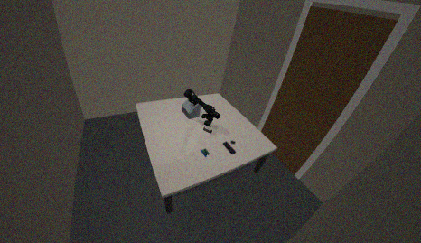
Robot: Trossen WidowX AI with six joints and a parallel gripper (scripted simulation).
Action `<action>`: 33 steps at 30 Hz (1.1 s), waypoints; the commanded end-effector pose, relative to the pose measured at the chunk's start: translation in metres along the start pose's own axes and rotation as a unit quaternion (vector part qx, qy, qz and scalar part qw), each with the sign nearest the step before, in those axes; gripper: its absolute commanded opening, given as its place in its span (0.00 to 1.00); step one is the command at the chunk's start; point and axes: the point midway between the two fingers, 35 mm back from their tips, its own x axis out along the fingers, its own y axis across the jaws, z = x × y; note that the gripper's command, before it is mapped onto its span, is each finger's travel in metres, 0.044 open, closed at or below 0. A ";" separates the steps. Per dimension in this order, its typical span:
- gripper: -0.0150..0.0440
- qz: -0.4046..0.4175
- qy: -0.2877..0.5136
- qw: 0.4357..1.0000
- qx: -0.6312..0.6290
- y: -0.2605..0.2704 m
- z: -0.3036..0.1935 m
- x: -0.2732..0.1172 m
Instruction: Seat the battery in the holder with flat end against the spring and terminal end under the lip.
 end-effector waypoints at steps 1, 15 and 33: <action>0.36 0.000 -0.002 0.998 0.064 -0.005 -0.003 -0.001; 0.36 -0.007 0.041 0.997 0.064 -0.008 -0.007 0.017; 0.36 -0.005 0.127 0.990 0.055 -0.003 -0.009 0.040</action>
